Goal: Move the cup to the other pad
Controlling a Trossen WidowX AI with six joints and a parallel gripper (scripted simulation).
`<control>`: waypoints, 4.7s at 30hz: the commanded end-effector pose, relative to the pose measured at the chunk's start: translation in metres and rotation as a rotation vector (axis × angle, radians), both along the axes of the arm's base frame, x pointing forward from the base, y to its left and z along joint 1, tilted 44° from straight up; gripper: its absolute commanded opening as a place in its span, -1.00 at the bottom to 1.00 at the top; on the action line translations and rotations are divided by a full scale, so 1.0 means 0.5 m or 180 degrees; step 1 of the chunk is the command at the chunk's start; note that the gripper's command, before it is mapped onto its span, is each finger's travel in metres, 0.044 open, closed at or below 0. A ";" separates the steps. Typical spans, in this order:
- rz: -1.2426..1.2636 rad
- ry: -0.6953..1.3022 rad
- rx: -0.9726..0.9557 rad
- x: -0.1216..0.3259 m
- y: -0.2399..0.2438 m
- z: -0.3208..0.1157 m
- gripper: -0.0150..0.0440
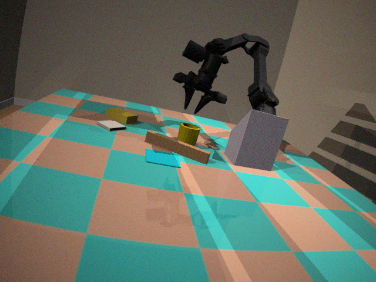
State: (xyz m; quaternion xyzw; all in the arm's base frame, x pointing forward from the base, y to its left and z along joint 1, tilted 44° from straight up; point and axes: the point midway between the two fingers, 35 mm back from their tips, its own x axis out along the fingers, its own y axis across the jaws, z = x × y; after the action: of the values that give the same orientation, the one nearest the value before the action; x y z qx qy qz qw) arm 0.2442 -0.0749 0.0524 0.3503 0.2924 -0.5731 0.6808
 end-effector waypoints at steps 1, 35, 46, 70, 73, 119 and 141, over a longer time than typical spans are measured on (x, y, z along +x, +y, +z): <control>-0.0723 0.0363 -0.0431 -0.085 -0.033 -0.027 0.07; -0.0721 0.0362 -0.0422 -0.085 -0.082 -0.088 0.07; -0.0723 0.0363 -0.0435 -0.090 -0.107 -0.112 0.07; -0.0731 0.0333 -0.0431 -0.089 -0.114 -0.116 -0.24; -0.0731 0.0333 -0.0431 -0.089 -0.114 -0.116 -0.31; -0.0708 0.0384 -0.0440 -0.081 -0.026 -0.042 -0.49; -0.0716 0.0368 -0.0429 -0.052 0.000 -0.065 -0.49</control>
State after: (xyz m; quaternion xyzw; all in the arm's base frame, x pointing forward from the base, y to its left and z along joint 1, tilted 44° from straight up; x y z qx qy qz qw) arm 0.2149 -0.0776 0.0232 0.2995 0.2506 -0.6826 0.6177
